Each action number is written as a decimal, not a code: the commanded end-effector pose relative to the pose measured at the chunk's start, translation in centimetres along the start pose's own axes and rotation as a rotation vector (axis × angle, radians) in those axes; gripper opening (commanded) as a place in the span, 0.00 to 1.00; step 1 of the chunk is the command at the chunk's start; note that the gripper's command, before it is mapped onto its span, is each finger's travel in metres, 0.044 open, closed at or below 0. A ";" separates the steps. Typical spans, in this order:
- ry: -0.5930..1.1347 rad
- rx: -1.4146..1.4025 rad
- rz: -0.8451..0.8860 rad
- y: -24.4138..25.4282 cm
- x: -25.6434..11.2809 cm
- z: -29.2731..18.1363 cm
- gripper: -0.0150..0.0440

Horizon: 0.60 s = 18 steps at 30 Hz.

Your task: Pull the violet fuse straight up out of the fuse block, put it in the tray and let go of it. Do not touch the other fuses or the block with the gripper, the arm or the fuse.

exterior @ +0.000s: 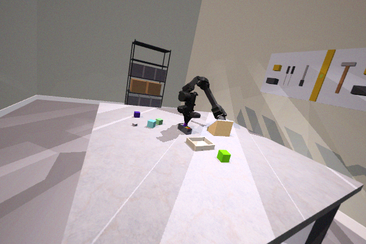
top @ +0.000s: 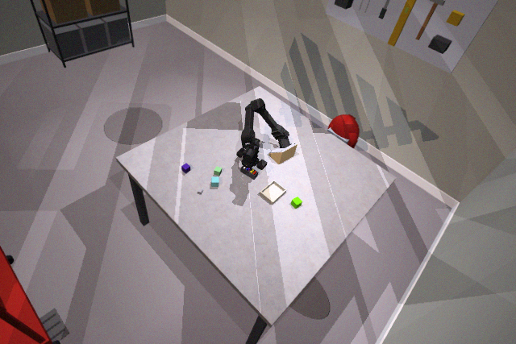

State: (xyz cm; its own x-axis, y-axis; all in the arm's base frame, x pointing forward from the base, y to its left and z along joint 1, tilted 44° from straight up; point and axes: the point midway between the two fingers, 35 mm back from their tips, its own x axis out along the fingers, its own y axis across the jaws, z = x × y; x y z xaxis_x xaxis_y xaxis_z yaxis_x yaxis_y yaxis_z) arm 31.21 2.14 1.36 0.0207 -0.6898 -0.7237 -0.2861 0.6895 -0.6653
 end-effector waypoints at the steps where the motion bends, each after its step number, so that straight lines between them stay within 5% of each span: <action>1: 0.000 0.007 0.003 0.0 -0.3 0.0 0.25; 18: 0.000 0.005 0.003 0.0 -1.1 0.0 0.25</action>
State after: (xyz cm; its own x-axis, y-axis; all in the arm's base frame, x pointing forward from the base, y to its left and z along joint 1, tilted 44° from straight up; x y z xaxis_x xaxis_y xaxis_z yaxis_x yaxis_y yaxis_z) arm 31.16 2.75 2.00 0.0205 -0.6904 -0.7232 -0.2878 0.6886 -0.6656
